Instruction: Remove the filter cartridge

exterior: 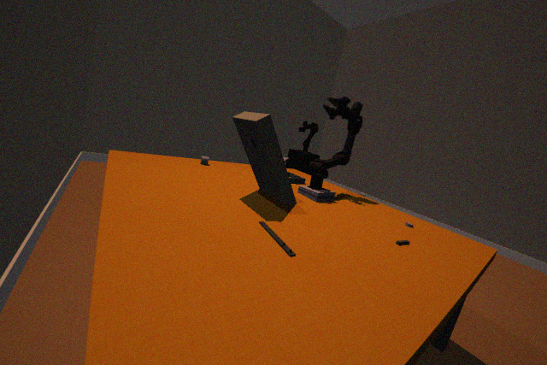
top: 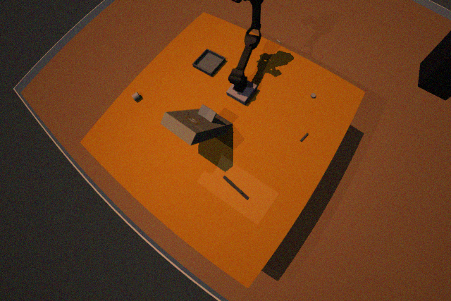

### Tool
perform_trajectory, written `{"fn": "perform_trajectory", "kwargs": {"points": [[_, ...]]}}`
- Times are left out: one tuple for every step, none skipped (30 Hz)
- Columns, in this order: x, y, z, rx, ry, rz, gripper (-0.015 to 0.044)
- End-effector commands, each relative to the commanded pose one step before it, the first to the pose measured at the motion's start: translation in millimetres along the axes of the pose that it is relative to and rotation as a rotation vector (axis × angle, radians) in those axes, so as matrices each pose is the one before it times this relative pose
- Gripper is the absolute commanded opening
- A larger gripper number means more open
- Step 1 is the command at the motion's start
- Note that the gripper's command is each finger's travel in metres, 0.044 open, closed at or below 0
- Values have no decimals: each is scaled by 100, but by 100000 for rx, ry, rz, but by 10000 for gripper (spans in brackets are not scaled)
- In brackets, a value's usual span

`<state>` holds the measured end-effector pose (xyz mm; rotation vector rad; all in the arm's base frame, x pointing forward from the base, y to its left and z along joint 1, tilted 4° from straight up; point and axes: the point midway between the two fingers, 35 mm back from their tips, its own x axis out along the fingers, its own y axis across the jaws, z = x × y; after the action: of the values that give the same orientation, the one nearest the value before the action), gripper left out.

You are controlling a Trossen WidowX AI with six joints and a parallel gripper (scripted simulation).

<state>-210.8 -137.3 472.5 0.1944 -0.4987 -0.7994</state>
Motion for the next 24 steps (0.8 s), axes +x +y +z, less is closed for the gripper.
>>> {"fn": "perform_trajectory", "kwargs": {"points": [[58,118,-13,-456,107,173,374],[176,353,-39,-1367,321,521,347],[295,586,-64,-2272,535,875,321],[419,816,-88,-3168,747,1237,295],[550,1040,-109,-4050,956,1611,269],[596,1090,-105,-4259,1006,1733,242],[573,949,-73,-4014,943,1503,216],[708,1097,-68,-4896,1136,1753,190],[836,1259,-63,-5646,1288,2086,164],[869,1267,-42,-5719,1277,2186,137],[1041,1356,-4,-6881,1497,2360,111],[1141,1447,31,-7398,1536,2649,90],[1155,1423,71,-7343,1442,2743,90],[1169,1399,108,-7288,1341,2834,90],[1182,1374,143,-7232,1233,2922,90],[1194,1349,175,-7175,1119,3006,90],[1204,1325,206,-7118,999,3086,90],[1214,1300,235,-7059,872,3160,90],[1222,1276,262,-7000,740,3229,90],[1229,1252,287,-6940,602,3292,90],[1233,1227,310,-6866,458,3343,90],[1244,1211,334,-6840,311,3410,90],[1248,1190,356,-6778,157,3454,90],[1251,1169,376,-6715,-1,3489,90]]}}
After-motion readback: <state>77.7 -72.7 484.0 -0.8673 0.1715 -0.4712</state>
